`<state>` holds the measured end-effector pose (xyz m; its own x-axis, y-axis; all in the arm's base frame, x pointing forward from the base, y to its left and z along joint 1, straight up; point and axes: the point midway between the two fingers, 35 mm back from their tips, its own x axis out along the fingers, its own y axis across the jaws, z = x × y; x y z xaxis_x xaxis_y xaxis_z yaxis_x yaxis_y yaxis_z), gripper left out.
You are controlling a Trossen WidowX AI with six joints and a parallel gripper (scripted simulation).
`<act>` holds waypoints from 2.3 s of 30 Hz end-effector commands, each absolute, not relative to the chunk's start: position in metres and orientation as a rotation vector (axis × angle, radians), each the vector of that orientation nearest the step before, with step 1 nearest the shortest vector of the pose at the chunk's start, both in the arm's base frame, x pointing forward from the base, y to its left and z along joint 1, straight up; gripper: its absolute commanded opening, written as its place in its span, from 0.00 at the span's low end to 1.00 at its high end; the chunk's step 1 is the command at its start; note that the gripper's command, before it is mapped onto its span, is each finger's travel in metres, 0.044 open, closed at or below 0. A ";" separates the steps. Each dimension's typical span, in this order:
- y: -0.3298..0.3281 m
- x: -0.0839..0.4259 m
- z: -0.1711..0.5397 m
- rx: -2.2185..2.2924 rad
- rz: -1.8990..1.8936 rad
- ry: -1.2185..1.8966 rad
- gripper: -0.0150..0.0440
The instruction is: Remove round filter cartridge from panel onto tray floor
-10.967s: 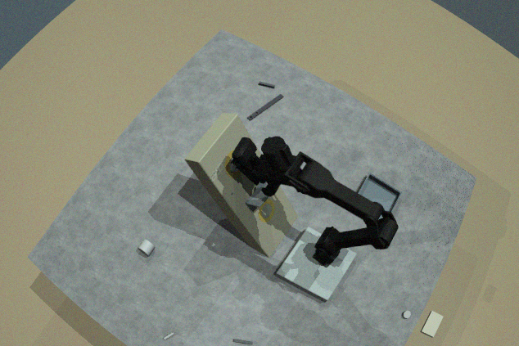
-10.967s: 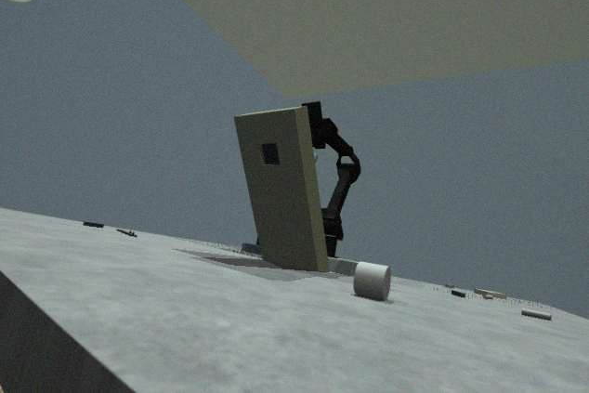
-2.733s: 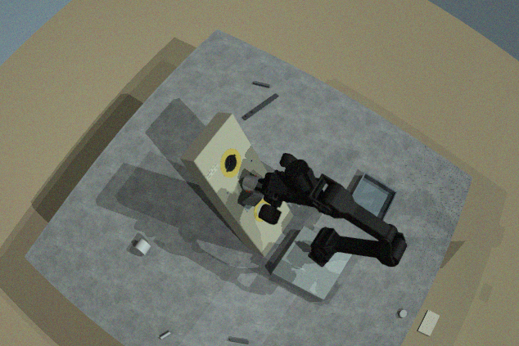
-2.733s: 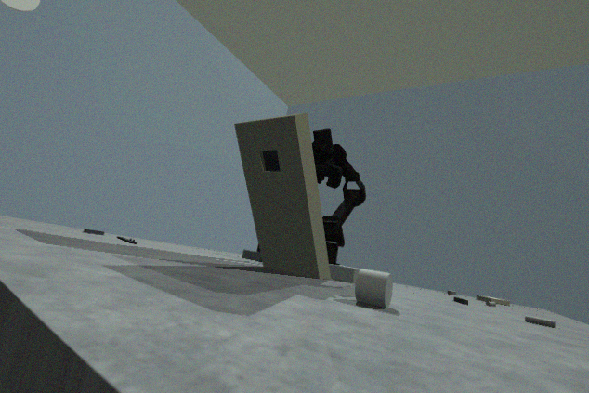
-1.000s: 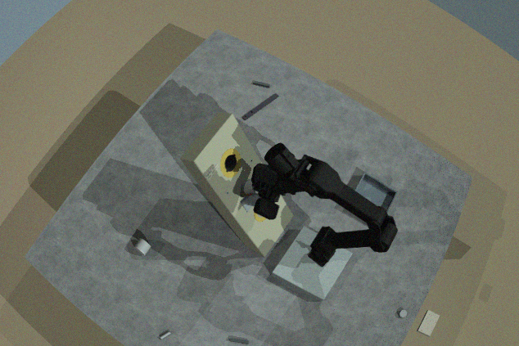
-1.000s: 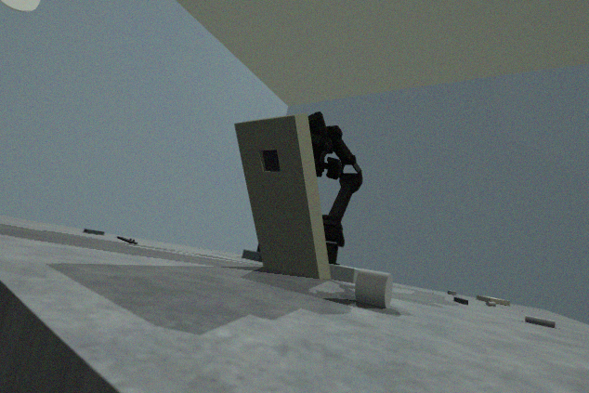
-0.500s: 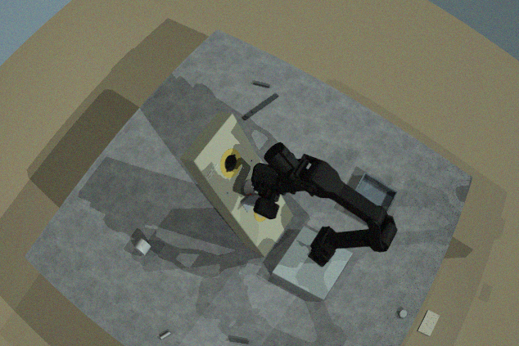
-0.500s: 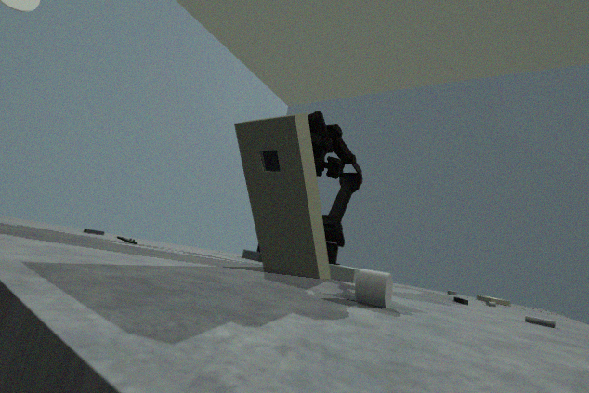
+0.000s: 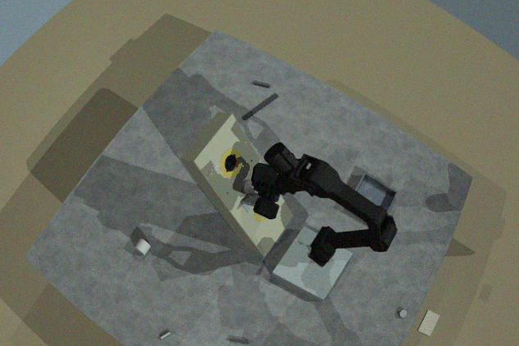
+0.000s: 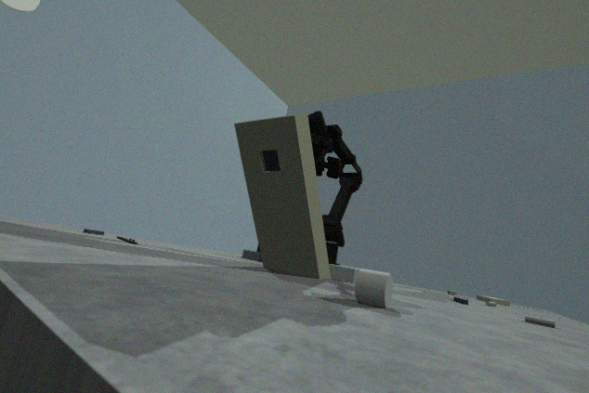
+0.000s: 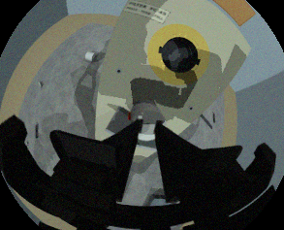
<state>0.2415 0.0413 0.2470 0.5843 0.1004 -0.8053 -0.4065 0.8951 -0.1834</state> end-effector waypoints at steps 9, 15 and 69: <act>0.041 0.241 0.247 -0.373 0.305 0.906 0.41; 0.041 0.241 0.247 -0.373 0.305 0.906 0.41; 0.037 0.244 0.247 -0.086 0.154 1.023 0.77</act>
